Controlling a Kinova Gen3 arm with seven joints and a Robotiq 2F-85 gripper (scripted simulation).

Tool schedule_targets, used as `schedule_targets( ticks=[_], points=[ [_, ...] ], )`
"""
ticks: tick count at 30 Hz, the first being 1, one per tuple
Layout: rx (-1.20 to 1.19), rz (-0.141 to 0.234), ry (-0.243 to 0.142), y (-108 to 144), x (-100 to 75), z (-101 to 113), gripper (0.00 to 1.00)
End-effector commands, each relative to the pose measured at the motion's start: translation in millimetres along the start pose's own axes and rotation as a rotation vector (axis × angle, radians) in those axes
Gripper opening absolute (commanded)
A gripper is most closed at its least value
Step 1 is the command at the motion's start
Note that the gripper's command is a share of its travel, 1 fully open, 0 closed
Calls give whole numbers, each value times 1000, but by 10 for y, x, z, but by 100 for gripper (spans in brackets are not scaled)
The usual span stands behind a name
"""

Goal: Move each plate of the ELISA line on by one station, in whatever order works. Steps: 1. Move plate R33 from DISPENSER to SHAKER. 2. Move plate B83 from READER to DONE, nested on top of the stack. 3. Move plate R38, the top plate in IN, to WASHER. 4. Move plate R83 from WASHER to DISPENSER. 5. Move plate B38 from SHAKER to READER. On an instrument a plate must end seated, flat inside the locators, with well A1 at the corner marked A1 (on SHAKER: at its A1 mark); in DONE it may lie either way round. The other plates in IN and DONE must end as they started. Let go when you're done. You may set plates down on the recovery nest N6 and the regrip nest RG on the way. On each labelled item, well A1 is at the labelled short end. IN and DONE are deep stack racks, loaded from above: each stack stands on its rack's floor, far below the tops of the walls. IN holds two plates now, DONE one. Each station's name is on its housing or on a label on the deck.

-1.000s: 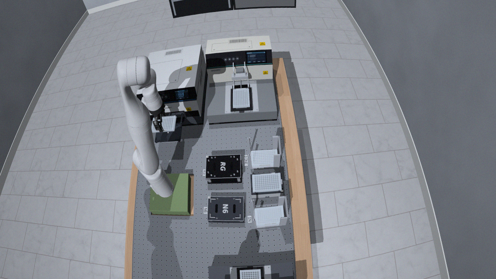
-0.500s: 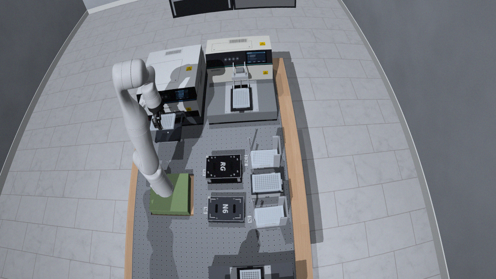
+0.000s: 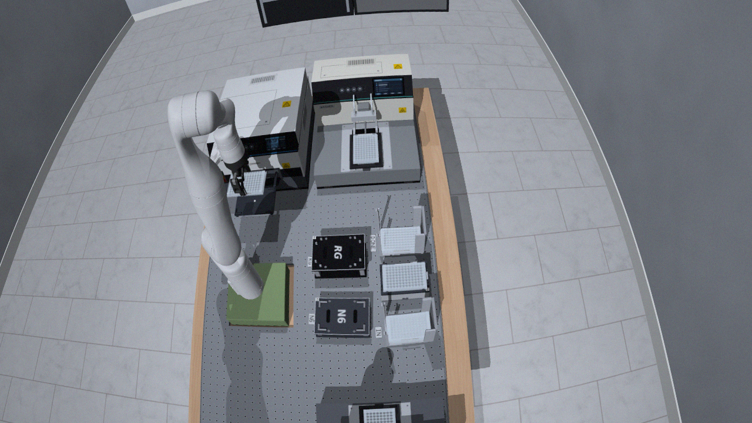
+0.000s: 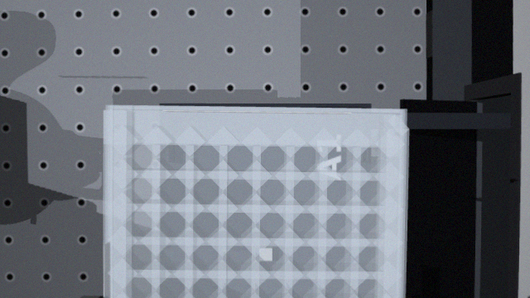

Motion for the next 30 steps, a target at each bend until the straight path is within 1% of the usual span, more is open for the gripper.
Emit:
schedule_targets(
  ticks=[1, 7, 14, 16, 30],
  points=[
    [-3, 4, -1, 8, -12, 1, 94],
    [-3, 4, -1, 8, -12, 1, 94],
    [-1, 6, 2, -38, -9, 235, 94],
    [-1, 6, 2, -38, -9, 235, 94],
    [0, 8, 1, -103, -17, 677, 94]
  ],
)
Point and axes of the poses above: the point where the finger pads meet when closed, its own x axis out along the fingers, its own y axis across the jaws, z = x × y, the point moved 2 cm from there along -x, back along the fingers, and after that the axes turned 1 degree about x, right-handed, at the moved point
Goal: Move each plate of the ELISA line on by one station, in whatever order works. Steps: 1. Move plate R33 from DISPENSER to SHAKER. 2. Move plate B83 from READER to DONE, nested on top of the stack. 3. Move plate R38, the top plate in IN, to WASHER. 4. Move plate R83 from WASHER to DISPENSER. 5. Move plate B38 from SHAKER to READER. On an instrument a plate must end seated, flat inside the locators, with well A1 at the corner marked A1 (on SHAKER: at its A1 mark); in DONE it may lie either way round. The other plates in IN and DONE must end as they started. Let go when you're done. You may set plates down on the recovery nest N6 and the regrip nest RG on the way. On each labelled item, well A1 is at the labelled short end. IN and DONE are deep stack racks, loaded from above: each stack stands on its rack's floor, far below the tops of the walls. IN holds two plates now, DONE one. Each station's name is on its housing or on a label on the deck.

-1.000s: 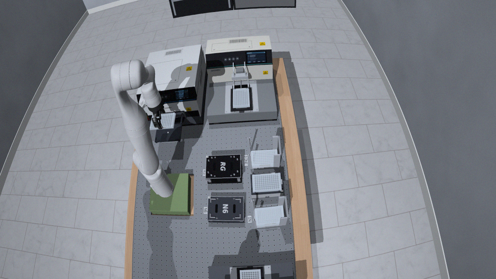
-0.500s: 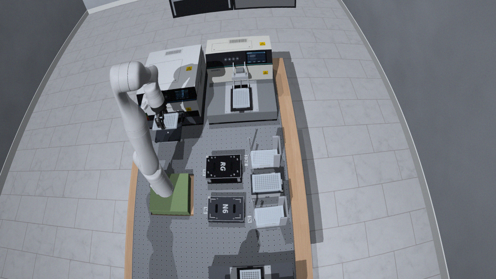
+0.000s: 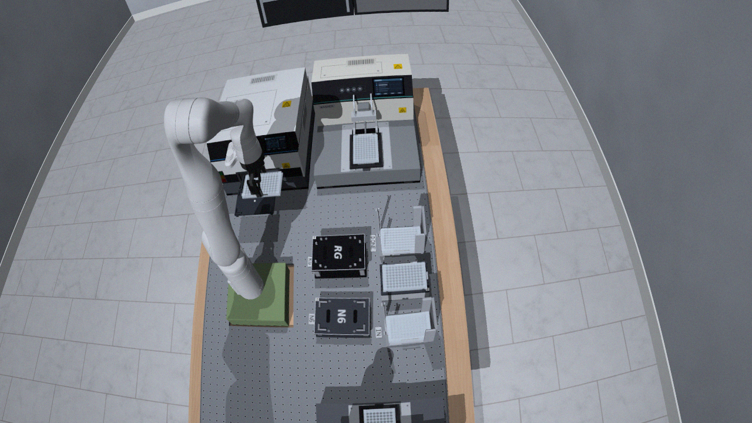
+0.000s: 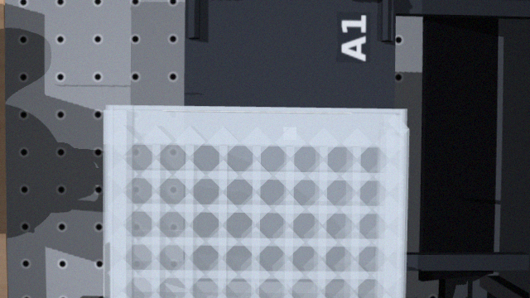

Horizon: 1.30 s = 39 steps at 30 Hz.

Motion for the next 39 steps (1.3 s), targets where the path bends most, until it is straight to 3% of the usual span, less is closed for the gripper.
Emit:
schedule_targets(
  ticks=[1, 39],
  points=[
    [10, 7, 3, -14, -8, 136, 94],
    [4, -2, -1, -229, -3, 1183, 94]
  ],
)
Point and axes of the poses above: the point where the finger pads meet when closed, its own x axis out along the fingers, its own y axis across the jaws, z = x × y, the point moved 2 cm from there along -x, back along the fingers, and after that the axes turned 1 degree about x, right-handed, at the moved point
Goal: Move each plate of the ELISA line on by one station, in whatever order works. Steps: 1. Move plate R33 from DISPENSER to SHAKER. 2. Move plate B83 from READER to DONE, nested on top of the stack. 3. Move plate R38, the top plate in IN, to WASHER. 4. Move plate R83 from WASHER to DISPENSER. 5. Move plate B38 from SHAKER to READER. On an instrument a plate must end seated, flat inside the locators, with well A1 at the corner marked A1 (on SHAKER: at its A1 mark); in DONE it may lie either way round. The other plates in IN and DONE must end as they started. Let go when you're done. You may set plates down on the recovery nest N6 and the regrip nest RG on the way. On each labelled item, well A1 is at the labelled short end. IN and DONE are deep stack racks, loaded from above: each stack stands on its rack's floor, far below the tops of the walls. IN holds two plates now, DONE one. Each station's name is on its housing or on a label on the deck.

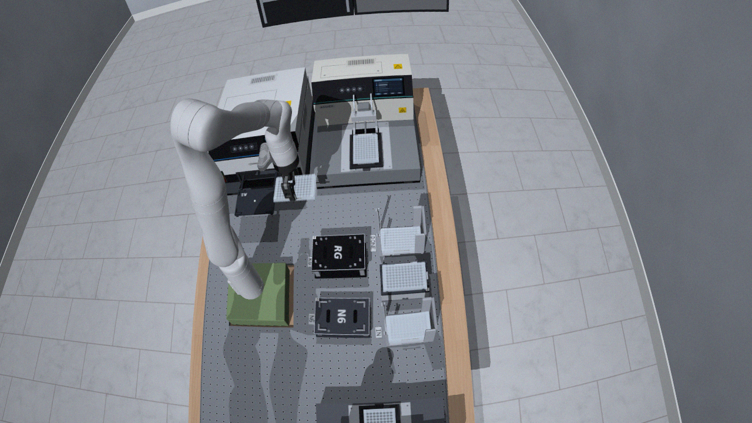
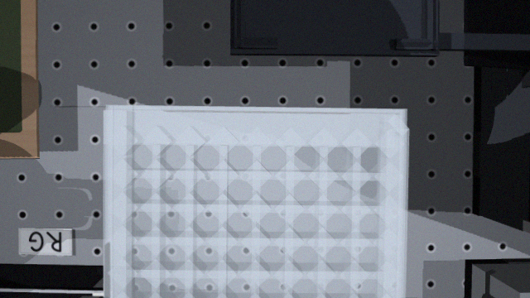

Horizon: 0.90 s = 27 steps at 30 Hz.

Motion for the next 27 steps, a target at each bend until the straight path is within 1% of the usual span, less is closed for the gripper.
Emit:
schedule_targets(
  ticks=[1, 12, 15, 27],
  points=[
    [-5, -6, 0, -35, 3, 127, 94],
    [-5, -6, 1, -105, 5, 487, 94],
    [-4, -4, 1, -103, 5, 505, 94],
    [-4, -7, 1, -183, 6, 899, 94]
  ],
)
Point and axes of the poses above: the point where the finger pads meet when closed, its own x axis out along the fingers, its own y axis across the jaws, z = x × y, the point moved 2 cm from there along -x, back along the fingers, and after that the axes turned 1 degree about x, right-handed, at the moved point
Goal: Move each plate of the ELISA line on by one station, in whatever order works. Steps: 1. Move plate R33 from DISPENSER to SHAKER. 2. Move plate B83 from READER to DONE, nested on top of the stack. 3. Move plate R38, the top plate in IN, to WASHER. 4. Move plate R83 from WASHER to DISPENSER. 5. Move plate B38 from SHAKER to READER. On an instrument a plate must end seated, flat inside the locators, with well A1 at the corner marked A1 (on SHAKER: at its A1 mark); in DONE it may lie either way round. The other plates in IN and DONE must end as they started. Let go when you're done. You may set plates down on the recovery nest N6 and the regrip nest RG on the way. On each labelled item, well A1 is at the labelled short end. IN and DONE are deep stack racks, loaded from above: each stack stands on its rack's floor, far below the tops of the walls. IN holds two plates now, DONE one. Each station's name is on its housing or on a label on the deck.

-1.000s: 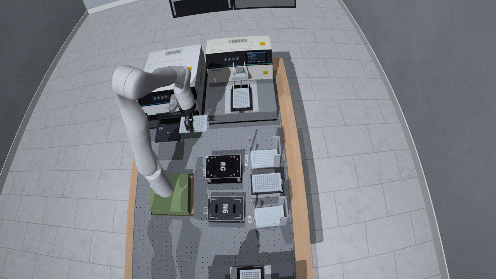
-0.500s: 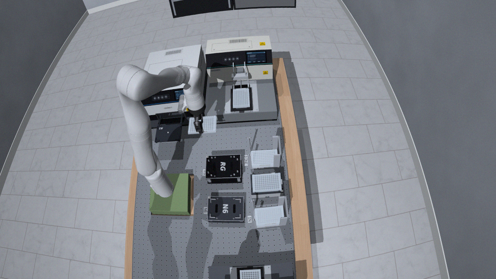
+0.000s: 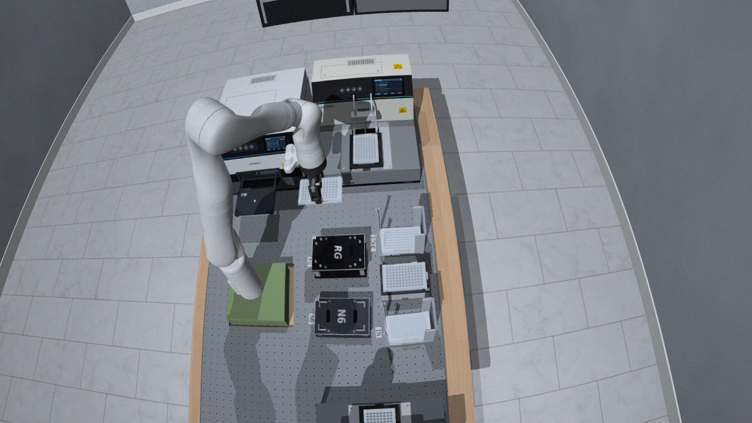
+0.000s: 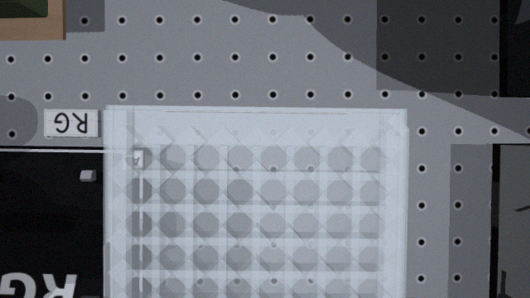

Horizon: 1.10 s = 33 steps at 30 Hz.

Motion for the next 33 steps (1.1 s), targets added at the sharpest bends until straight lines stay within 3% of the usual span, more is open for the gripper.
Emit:
schedule_targets(
  ticks=[1, 33],
  points=[
    [-3, -4, 3, -40, 12, 140, 94],
    [-2, -5, 4, -214, 17, 1056, 94]
  ],
)
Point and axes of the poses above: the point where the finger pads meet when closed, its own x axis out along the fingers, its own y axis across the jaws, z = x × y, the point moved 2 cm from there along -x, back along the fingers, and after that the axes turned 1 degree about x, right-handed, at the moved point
